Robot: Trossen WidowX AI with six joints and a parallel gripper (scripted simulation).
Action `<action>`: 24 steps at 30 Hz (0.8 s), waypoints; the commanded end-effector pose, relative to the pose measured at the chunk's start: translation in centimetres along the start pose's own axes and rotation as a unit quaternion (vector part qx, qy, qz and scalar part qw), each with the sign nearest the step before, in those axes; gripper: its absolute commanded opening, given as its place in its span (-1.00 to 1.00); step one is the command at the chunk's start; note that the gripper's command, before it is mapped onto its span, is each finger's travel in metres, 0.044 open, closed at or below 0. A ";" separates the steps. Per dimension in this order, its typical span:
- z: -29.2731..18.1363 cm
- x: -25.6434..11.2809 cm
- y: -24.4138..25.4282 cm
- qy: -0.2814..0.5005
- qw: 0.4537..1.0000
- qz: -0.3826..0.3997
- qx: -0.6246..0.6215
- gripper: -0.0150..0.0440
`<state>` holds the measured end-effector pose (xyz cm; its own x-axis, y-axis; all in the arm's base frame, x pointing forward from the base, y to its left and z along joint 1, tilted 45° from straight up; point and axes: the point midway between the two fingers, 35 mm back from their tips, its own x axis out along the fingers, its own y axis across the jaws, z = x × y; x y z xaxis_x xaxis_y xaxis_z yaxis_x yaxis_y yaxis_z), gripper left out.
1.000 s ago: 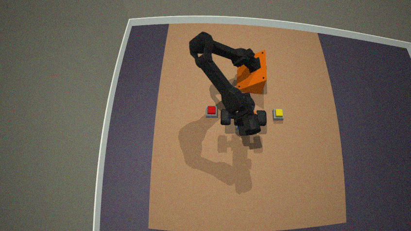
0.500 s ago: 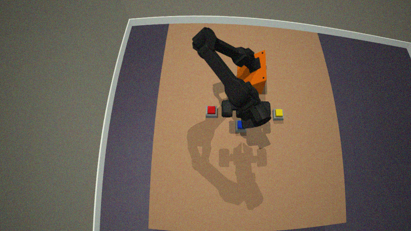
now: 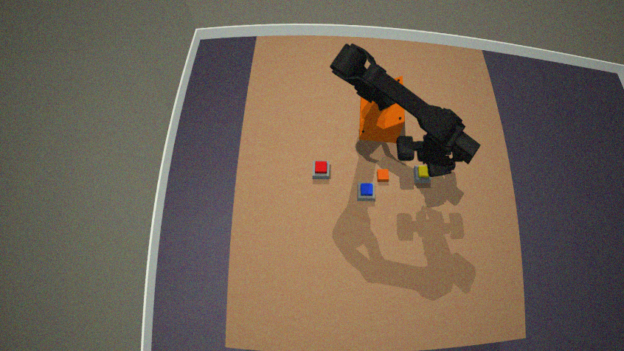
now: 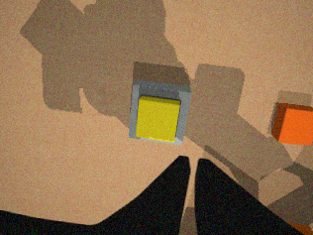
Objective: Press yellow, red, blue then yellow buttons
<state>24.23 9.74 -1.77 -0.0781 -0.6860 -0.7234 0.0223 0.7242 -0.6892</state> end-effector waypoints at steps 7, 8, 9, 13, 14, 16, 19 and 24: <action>-1.5 1.4 2.3 0.002 1.000 -0.004 0.007 -0.42; -1.5 2.7 2.3 0.002 1.000 -0.004 0.007 -0.42; -1.5 4.3 2.3 0.002 1.000 -0.005 0.007 -0.42; -1.6 6.5 2.2 0.002 1.000 -0.005 0.008 -0.42; -1.6 6.5 2.2 0.002 1.000 -0.005 0.008 -0.42; -1.6 6.6 2.2 0.002 1.000 -0.005 0.008 -0.42; -1.6 7.1 2.2 0.002 1.000 -0.005 0.008 -0.42; -1.6 7.9 2.2 0.002 1.000 -0.005 0.008 -0.42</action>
<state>22.34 6.56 -8.55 -0.0773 -0.6885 -0.7211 0.0456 0.7201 -0.6924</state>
